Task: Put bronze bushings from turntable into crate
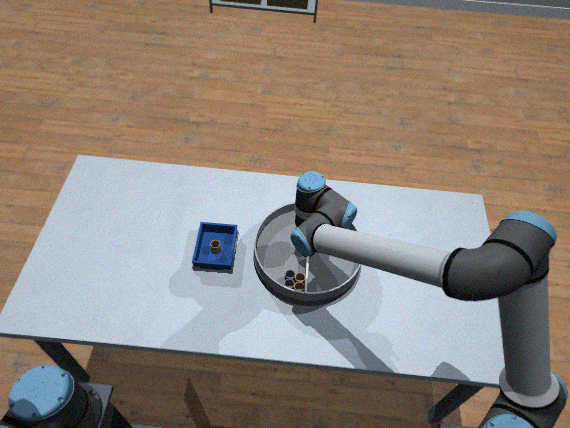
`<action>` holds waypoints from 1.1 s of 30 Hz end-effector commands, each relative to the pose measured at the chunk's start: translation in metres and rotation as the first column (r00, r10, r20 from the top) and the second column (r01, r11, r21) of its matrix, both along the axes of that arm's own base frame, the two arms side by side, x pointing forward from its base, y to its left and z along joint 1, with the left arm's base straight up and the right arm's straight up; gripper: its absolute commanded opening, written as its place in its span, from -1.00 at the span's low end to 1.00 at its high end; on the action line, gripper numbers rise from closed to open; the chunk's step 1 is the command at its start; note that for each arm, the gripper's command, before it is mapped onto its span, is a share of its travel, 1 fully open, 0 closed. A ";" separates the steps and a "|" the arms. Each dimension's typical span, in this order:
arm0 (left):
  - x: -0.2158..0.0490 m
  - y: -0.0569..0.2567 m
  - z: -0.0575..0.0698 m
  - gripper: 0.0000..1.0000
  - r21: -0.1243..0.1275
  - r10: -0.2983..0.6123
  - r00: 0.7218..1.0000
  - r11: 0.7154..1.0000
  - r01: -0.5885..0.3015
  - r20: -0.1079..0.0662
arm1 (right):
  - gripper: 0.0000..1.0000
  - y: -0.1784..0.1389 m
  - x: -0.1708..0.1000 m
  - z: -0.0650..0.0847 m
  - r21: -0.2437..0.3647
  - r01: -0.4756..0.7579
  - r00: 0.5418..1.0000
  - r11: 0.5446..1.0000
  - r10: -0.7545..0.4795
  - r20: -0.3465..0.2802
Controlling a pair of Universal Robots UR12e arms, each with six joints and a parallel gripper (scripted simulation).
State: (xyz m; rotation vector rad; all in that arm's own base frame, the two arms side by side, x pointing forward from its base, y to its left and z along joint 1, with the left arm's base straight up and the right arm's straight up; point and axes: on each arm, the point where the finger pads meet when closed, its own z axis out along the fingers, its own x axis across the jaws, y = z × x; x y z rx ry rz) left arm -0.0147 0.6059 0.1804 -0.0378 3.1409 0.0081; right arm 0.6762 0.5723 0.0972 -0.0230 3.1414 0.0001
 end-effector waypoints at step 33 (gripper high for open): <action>-0.002 -0.002 -0.003 1.00 -0.005 0.003 1.000 1.000 -0.003 0.000 | -0.25 0.000 0.000 0.000 0.001 -0.001 1.000 1.000 0.001 0.000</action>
